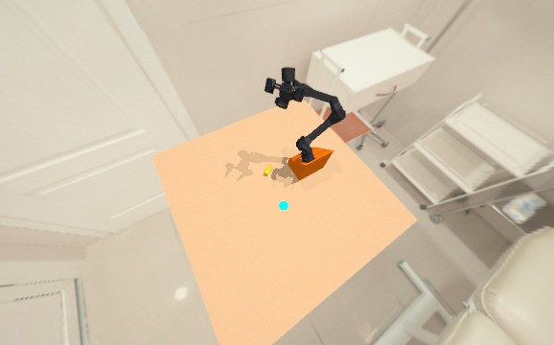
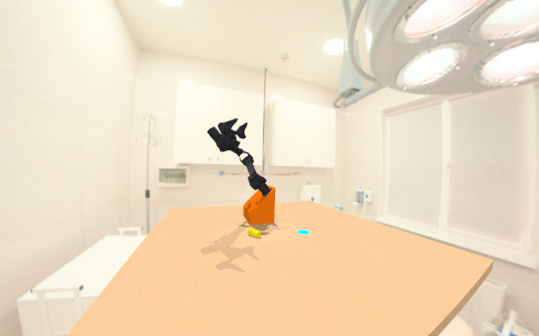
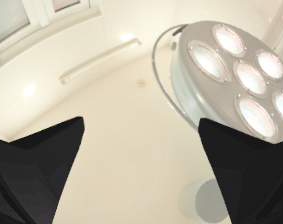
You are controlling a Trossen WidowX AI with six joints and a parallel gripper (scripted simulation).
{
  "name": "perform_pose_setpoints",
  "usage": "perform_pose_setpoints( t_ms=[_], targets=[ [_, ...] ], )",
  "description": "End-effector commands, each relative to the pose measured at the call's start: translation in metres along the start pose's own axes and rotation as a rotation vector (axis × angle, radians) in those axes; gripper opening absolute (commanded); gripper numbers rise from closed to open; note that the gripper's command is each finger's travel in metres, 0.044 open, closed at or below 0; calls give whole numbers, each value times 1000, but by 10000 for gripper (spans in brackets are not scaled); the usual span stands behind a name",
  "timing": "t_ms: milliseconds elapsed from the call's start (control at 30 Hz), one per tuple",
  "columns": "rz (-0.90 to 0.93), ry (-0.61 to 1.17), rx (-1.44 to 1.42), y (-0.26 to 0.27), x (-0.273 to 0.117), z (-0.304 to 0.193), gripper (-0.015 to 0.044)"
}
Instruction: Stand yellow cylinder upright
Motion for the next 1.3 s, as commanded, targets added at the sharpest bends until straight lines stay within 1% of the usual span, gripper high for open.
perform_pose_setpoints(
  t_ms=[0,67,100,200,333,600,767,967,1133,1267],
  targets=[
    [5,-5,-7,2,0,2,374],
    [41,-54,-62,13,4,20,321],
    [62,-95,-105,21,6,34,309],
    [92,-240,-238,39,11,79,309],
    [61,-408,-381,48,14,127,309],
    [-114,-659,-609,46,13,201,309],
    [-307,-792,-758,36,8,245,309],
    [-620,-894,-940,16,-4,292,309],
    [-947,-909,-1088,-5,-18,326,309],
    [-1245,-859,-1200,-23,-31,349,309]
  ],
)
Point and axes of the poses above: the point midway between the two fingers, 35 mm back from their tips, its own x axis out along the fingers, its own y axis across the jaws, z = x × y, the point moved 1 cm from there along -x, back along the fingers, and after that the axes turned 14 degrees about -x, right-handed, at the moved point
